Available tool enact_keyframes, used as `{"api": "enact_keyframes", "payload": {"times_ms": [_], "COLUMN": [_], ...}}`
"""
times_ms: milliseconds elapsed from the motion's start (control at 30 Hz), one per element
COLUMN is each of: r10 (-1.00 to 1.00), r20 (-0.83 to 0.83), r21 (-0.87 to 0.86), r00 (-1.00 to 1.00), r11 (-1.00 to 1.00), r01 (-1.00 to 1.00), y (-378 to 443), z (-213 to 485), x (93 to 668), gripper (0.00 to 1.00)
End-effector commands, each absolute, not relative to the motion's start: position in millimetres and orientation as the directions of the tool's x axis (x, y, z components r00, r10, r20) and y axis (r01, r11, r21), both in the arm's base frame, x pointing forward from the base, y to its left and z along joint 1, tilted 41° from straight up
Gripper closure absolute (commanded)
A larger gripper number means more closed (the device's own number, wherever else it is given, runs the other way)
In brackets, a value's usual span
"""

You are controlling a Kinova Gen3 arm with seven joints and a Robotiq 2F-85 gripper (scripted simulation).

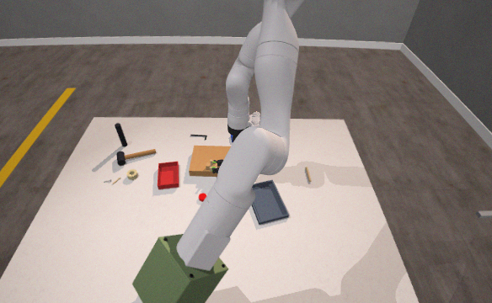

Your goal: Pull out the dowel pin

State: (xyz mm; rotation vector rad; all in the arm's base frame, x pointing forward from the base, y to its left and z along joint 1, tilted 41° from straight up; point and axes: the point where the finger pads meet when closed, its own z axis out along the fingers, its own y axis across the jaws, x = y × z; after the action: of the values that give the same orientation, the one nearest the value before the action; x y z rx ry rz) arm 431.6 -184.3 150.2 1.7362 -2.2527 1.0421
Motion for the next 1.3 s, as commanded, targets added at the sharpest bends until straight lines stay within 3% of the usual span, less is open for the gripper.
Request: {"api": "enact_keyframes", "payload": {"times_ms": [0,833,1267], "r10": [-0.809,-0.778,-0.698], "r20": [0.48,0.4,0.276], "r21": [-0.444,-0.515,-0.588], "r00": [-0.341,-0.484,-0.66], "r11": [0.111,0.246,0.421], "r01": [-0.889,-0.821,-0.691], "y": [-184,-175,-162], "z": [151,147,140], "x": [429,435,439], "gripper": [0.46,0.46,0.46]}}
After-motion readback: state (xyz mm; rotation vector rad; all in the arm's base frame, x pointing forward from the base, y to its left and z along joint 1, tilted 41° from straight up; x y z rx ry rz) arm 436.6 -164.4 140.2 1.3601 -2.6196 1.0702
